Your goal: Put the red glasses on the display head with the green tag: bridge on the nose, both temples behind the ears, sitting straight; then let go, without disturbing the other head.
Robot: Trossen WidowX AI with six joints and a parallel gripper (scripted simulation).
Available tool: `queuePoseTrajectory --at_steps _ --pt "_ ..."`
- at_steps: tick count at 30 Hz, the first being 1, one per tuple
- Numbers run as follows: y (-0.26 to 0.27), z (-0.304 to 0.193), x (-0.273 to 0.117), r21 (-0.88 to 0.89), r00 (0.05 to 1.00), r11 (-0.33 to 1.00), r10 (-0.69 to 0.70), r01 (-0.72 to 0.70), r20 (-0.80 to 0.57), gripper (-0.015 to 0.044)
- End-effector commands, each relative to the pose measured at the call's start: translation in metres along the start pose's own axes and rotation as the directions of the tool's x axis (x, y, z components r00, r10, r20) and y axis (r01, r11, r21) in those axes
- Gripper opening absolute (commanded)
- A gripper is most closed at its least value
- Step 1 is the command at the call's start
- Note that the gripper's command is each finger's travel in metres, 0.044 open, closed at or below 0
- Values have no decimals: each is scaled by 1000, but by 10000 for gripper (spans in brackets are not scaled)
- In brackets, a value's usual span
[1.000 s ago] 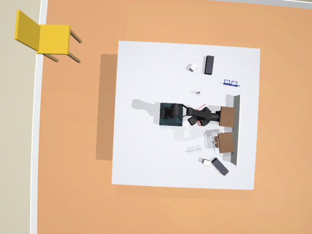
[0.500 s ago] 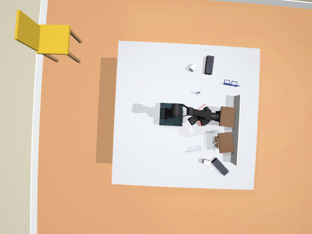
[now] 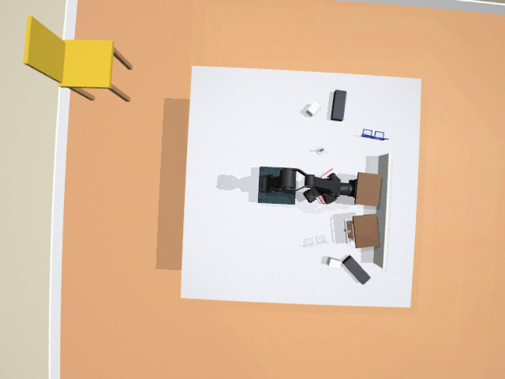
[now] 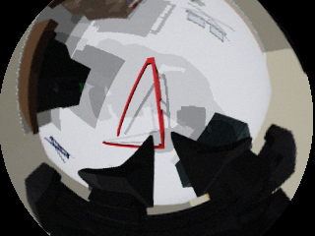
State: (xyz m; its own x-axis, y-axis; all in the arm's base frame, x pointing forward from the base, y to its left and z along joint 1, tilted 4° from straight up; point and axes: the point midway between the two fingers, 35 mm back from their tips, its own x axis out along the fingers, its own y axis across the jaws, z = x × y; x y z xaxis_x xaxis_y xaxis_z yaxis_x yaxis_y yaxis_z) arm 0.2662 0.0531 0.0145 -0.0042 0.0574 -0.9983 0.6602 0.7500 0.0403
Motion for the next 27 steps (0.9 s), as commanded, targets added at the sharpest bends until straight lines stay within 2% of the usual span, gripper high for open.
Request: queuePoseTrajectory --at_steps 1,27 --pt "-1 -1 8 5 1000 1000 1 -1 -3 120" --pt "-5 -2 40 5 1000 1000 0 0 -4 120"
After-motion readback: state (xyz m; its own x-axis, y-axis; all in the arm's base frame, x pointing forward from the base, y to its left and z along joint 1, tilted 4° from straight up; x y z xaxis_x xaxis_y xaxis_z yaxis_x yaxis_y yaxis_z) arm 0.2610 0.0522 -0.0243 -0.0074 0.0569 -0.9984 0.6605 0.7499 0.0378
